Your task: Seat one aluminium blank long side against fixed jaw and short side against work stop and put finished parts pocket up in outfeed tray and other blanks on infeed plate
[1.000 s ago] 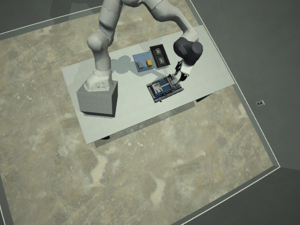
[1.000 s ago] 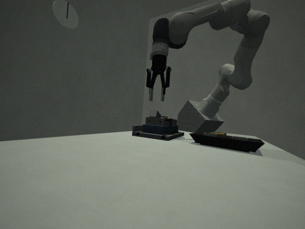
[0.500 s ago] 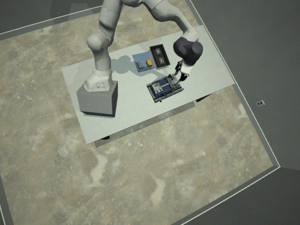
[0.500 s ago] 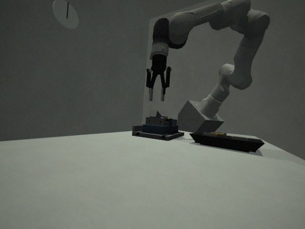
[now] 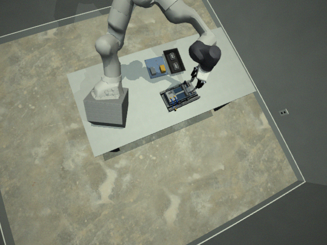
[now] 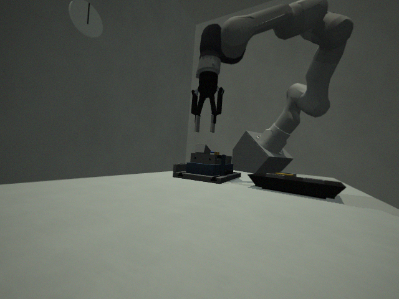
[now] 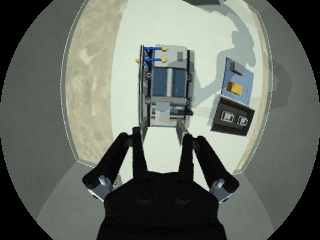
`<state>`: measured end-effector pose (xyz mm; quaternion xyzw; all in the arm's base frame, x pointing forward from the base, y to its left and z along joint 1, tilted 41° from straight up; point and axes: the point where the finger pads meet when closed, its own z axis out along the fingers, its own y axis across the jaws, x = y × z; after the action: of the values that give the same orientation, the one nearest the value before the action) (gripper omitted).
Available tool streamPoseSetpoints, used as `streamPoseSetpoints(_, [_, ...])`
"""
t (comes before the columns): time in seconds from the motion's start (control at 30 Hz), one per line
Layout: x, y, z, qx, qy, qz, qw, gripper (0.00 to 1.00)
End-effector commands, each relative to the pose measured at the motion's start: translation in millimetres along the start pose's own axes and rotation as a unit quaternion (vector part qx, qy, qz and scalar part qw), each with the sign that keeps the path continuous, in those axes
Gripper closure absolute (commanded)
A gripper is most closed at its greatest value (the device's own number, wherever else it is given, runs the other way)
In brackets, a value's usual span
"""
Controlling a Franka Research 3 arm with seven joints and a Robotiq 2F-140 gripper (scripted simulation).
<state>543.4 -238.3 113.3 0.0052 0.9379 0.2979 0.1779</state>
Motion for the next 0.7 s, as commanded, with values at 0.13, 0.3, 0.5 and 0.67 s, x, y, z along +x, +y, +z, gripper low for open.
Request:
streamPoseSetpoints(0.13, [0, 1, 7.5, -0.001, 0.0, -0.003, 1.0, 0.6])
streamPoseSetpoints(0.3, [0, 1, 14.3, -0.001, 0.0, -0.003, 1.0, 0.6])
streamPoseSetpoints(0.5, [0, 1, 24.1, -0.001, 0.0, -0.003, 1.0, 0.6])
streamPoseSetpoints(0.67, [-1, 1, 29.1, -0.001, 0.0, -0.003, 1.0, 0.6])
